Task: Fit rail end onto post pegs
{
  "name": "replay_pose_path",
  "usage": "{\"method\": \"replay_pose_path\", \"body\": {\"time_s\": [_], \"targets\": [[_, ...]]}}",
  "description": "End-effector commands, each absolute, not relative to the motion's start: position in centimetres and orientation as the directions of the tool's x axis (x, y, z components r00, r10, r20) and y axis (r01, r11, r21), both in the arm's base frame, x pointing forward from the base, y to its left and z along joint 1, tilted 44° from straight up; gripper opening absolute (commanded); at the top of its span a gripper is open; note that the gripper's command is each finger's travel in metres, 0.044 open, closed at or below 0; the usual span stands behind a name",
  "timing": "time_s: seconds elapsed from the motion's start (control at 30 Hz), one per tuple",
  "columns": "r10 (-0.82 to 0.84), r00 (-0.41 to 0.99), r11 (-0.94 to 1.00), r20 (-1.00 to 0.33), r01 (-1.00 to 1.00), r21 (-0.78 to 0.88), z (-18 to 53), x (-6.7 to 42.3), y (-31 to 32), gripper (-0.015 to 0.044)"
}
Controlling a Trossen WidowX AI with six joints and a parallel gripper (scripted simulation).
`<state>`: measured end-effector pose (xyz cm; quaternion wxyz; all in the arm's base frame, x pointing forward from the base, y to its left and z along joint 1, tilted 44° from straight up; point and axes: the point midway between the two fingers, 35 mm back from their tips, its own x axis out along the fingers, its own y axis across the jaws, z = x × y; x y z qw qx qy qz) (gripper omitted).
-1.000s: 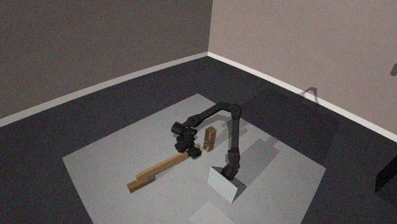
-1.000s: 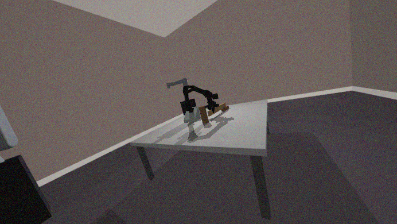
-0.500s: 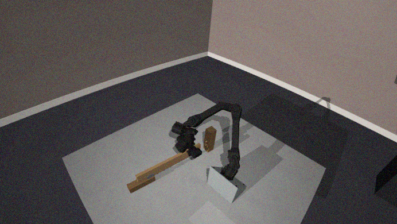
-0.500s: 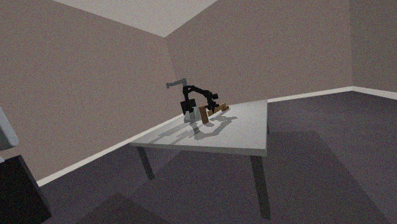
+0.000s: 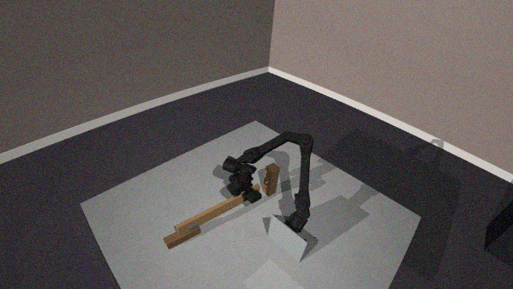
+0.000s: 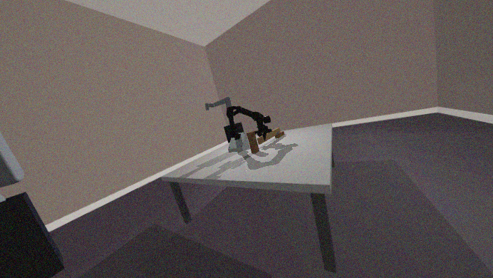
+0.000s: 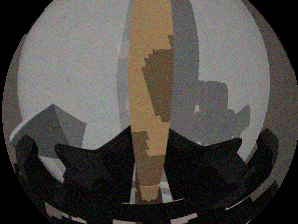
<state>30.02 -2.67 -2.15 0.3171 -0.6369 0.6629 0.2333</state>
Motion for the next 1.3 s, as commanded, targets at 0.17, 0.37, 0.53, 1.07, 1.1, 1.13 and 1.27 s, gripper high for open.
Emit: {"method": "replay_pose_path", "body": {"time_s": [0.17,0.37,0.53,1.07,1.1,1.13,1.27], "targets": [[-0.693,0.016,0.076,-0.721,-0.993,-0.095,-1.75,30.04,-2.77,0.0000],[-0.693,0.016,0.076,-0.721,-0.993,-0.095,-1.66,30.02,-2.94,0.0000],[-0.693,0.016,0.076,-0.720,-0.993,-0.095,-1.59,30.01,-3.09,0.0000],[-0.694,0.016,0.076,-0.720,-0.993,-0.095,-1.33,29.97,-3.53,0.0000],[-0.694,0.016,0.076,-0.720,-0.993,-0.095,-1.31,29.97,-3.55,0.0000],[-0.694,0.016,0.076,-0.720,-0.993,-0.095,-1.28,29.97,-3.57,0.0000],[-0.694,0.016,0.076,-0.720,-0.993,-0.095,-1.17,29.95,-3.64,0.0000]]}}
